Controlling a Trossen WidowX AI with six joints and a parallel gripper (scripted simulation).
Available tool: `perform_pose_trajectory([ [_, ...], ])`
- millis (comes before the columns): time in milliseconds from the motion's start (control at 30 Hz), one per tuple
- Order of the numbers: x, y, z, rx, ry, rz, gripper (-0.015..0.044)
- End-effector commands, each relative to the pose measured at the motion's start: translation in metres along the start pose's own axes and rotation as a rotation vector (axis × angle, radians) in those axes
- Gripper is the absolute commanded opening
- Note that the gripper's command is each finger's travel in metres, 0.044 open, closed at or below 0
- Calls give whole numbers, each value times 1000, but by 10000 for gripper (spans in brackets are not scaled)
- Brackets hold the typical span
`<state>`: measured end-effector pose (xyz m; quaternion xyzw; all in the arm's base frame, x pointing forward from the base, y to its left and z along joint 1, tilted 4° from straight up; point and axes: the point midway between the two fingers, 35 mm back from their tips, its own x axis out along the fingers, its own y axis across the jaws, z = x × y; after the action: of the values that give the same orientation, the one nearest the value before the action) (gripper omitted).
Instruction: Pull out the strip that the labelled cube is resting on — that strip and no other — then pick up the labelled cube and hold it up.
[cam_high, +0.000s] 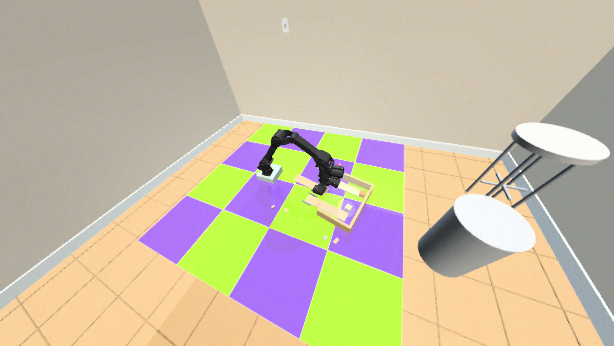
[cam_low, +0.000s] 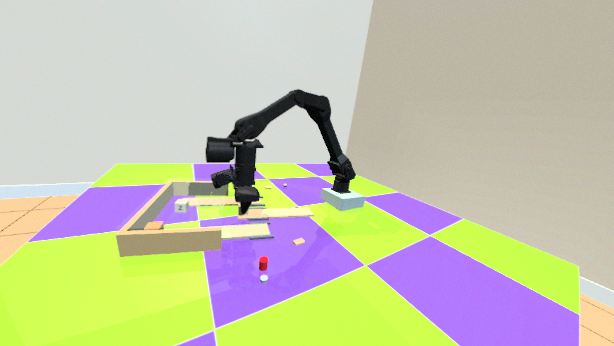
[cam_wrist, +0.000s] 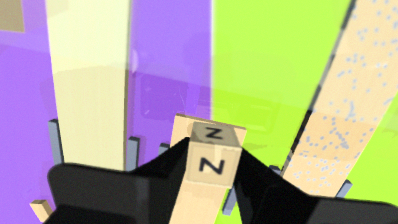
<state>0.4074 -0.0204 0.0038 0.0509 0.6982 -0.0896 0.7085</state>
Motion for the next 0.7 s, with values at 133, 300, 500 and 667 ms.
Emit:
perform_pose_trajectory([
  [133, -16, -3, -19, -1, 2, -1, 0],
  [300, -29, -5, -38, -3, 4, -3, 0],
  [500, -41, -8, -59, -4, 6, -4, 0],
  [667, -42, -9, -64, -4, 6, -4, 0],
])
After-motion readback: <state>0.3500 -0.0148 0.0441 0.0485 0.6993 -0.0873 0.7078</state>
